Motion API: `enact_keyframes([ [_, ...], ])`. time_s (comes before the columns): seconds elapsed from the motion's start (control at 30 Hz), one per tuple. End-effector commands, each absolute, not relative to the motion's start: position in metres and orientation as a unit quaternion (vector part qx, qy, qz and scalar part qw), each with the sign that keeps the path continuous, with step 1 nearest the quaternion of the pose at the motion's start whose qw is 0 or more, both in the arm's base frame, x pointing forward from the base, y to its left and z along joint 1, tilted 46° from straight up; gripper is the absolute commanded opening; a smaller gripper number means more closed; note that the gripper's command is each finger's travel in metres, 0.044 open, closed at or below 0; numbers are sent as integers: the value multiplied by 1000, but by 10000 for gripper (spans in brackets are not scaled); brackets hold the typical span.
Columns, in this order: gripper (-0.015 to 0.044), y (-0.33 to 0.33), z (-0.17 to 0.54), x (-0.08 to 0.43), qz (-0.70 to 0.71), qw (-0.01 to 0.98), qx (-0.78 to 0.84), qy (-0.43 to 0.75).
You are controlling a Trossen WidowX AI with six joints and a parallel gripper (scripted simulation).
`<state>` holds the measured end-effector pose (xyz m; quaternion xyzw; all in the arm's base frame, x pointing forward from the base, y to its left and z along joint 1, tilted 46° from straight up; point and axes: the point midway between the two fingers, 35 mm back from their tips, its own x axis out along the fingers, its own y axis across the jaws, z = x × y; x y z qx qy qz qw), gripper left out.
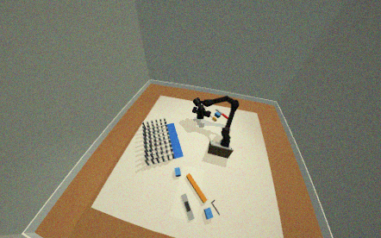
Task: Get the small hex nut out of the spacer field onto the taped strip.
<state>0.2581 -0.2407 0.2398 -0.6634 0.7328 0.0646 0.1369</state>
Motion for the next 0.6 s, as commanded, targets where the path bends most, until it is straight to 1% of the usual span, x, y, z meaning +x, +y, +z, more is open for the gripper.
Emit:
enact_keyframes([
  [0.0,0,-228,254,258,56,134,-660,737],
  [0.57,0,-184,309,244,31,101,-667,738],
])
